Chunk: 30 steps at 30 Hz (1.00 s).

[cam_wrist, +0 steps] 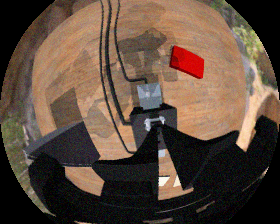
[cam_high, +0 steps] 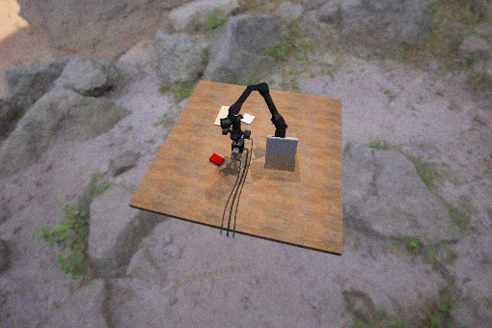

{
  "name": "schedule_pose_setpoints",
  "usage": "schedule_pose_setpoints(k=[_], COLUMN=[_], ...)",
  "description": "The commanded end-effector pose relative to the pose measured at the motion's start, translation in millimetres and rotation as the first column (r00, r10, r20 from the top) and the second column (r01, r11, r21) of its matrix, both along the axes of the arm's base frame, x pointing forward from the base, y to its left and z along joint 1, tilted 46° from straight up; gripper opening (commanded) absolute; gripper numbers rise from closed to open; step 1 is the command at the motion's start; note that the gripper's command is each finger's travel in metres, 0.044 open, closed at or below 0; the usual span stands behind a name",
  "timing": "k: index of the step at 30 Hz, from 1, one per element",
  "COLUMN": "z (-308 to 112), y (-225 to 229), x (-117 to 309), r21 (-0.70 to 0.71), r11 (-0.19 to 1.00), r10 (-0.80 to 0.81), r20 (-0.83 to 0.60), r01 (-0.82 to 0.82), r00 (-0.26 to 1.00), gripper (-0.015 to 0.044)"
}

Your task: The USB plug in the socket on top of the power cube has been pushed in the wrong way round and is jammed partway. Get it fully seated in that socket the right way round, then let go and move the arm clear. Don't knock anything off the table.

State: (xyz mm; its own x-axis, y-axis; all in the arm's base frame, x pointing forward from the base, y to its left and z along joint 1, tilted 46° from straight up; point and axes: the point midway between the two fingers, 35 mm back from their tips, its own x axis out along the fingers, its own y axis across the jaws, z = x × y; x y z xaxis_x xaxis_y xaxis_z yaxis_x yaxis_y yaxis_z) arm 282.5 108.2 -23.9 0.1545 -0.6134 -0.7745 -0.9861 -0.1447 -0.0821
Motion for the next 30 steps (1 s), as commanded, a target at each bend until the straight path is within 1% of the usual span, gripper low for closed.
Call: schedule_pose_setpoints(k=[1, 19, 30], z=[0.2, 0.2, 7.9], y=[0.2, 0.0, 7.8], x=[0.2, 0.4, -1.4], r21=[0.0, 0.0, 0.001], r11=[1.0, 1.0, 1.0], r10=[0.0, 0.0, 0.0], r20=[0.001, 0.001, 0.001], r01=[0.0, 0.0, 0.0], r00=[1.0, 1.0, 1.0], gripper=[0.0095, 0.0095, 0.0095])
